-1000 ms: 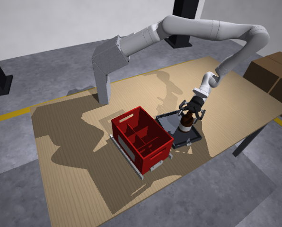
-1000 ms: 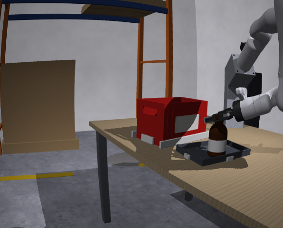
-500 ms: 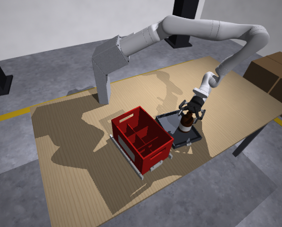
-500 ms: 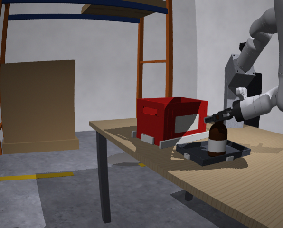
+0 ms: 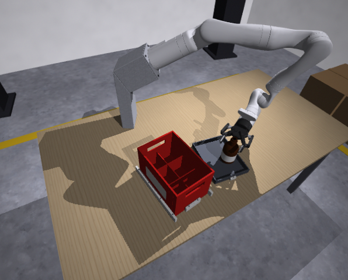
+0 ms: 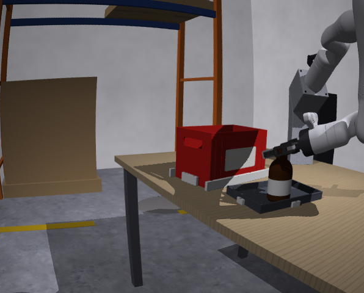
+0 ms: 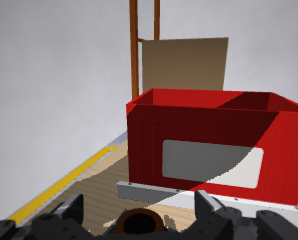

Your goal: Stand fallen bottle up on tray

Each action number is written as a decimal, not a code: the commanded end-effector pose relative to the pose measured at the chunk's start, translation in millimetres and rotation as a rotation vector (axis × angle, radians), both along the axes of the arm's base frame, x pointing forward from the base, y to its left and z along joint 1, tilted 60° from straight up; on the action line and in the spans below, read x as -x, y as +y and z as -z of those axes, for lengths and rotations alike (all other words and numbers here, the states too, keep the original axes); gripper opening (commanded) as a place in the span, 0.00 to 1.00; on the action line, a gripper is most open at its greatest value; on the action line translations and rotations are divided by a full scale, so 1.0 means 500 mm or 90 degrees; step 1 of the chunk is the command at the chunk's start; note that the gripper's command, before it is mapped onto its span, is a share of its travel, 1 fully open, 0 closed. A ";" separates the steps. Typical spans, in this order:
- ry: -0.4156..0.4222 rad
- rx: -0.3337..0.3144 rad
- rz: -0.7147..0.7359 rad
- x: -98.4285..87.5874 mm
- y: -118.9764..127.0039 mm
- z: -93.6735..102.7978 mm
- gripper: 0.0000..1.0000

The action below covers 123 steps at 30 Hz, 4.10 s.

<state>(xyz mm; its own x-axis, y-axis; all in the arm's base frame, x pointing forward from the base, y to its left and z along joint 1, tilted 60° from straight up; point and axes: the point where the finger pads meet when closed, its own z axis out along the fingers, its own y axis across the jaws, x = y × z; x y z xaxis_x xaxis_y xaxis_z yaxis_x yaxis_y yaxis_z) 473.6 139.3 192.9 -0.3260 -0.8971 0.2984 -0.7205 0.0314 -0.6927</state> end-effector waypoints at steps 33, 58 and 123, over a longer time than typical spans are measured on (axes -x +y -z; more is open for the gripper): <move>0.000 0.000 0.001 0.000 -0.001 -0.001 1.00; 0.000 0.000 0.001 0.000 -0.002 -0.001 1.00; 0.000 0.000 0.001 0.101 -0.136 -0.100 1.00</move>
<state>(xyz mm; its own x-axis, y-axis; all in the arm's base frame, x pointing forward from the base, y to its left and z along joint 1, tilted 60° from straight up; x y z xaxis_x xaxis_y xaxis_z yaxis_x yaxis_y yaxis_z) 423.7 73.0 239.6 -0.3233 -0.8968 0.3021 -0.7242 0.0290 -0.6890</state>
